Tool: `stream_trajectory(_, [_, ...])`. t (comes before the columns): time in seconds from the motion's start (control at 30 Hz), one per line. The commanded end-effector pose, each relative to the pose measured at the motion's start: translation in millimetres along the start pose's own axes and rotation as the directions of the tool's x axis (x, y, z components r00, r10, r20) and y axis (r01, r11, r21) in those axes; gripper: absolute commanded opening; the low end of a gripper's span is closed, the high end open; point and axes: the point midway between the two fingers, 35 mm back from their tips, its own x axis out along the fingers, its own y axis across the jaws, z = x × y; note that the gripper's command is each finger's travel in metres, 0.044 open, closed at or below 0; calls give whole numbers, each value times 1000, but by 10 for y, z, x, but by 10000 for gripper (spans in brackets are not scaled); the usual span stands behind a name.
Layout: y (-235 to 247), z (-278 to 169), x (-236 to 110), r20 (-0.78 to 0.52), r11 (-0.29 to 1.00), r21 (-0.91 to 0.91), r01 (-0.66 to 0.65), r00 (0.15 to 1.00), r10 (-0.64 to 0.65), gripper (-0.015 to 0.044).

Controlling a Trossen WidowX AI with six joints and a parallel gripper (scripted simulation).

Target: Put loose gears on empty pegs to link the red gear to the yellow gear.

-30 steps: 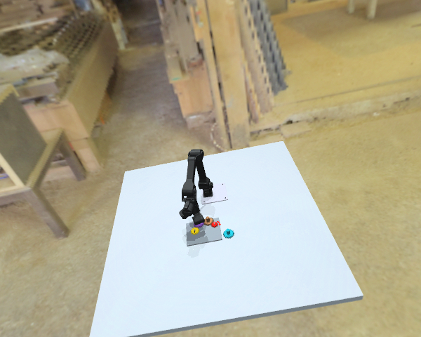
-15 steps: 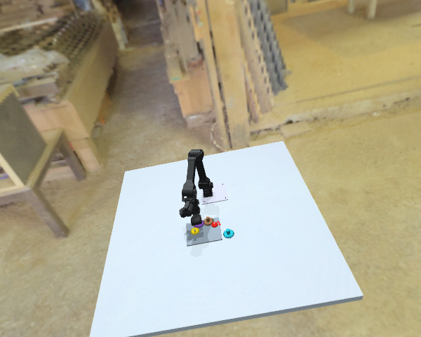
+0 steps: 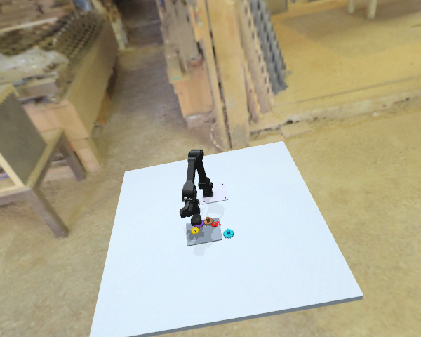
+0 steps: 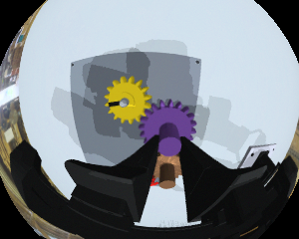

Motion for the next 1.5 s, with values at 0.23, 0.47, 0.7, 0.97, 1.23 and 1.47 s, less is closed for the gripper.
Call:
stream_trajectory(0.23, [-5, 6, 23, 0, 980, -197, 1, 1000, -1, 0])
stream_trajectory(0.47, [-2, -4, -18, 0, 993, -117, 1, 1000, -1, 140])
stream_trajectory(0.7, [9, -4, -236, 0, 995, -98, 1, 1000, -1, 140])
stream_trajectory(0.97, [13, -1, -409, 0, 995, -101, 2, 1000, -2, 166])
stream_trajectory(1.23, [-33, -17, -891, 0, 995, -101, 2, 1000, -2, 376])
stream_trajectory(1.47, [-33, -17, -891, 0, 995, -101, 2, 1000, -2, 440])
